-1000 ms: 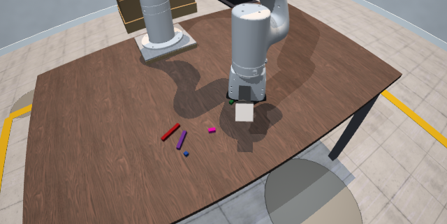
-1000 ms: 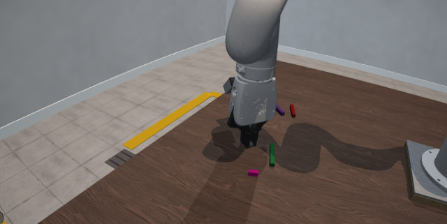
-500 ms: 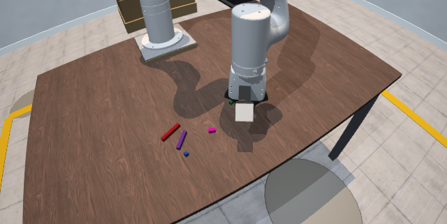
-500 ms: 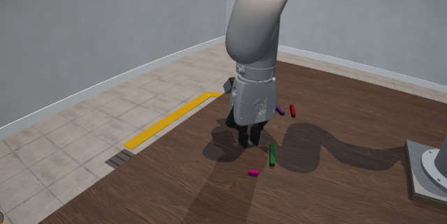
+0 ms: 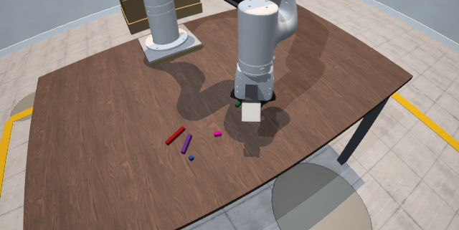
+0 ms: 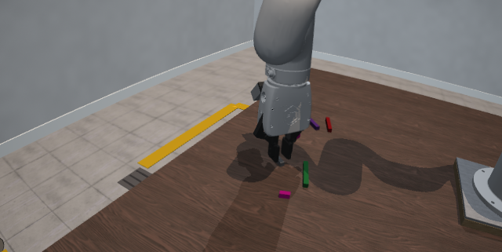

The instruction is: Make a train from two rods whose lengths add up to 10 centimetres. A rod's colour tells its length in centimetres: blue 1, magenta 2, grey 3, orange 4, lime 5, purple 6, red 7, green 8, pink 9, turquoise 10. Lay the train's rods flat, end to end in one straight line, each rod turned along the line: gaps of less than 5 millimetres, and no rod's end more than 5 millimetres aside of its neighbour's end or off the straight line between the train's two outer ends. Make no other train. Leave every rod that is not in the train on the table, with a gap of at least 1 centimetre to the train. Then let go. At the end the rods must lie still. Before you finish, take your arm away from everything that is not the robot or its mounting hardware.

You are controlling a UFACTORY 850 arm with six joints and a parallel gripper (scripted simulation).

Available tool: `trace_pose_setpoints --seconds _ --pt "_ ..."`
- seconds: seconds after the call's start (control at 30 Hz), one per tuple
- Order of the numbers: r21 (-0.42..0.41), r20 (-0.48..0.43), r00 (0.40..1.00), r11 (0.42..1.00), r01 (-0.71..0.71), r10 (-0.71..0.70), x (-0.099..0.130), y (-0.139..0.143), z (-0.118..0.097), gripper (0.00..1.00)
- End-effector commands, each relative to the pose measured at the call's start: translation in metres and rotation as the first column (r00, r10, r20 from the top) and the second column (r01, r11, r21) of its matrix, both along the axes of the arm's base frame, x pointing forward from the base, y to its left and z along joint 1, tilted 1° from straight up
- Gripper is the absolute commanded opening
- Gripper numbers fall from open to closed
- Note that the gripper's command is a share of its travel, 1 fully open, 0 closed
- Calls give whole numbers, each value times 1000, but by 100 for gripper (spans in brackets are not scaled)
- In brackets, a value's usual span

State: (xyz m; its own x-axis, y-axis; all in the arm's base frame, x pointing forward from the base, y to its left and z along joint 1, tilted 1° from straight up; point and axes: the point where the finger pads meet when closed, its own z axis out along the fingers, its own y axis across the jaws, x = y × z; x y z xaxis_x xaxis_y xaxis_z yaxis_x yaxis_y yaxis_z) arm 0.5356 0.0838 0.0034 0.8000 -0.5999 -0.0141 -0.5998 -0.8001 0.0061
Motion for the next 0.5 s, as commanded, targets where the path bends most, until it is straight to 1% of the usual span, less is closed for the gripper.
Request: trace_pose_setpoints --seconds 0.0,0.23,0.3,0.47 --pt "0 2 1000 1000 0 0 1 0 17 24" --pt "0 2 1000 1000 0 0 2 0 55 24" --pt "0 2 1000 1000 0 0 2 0 55 24" --pt "0 2 1000 1000 0 0 2 0 74 24"
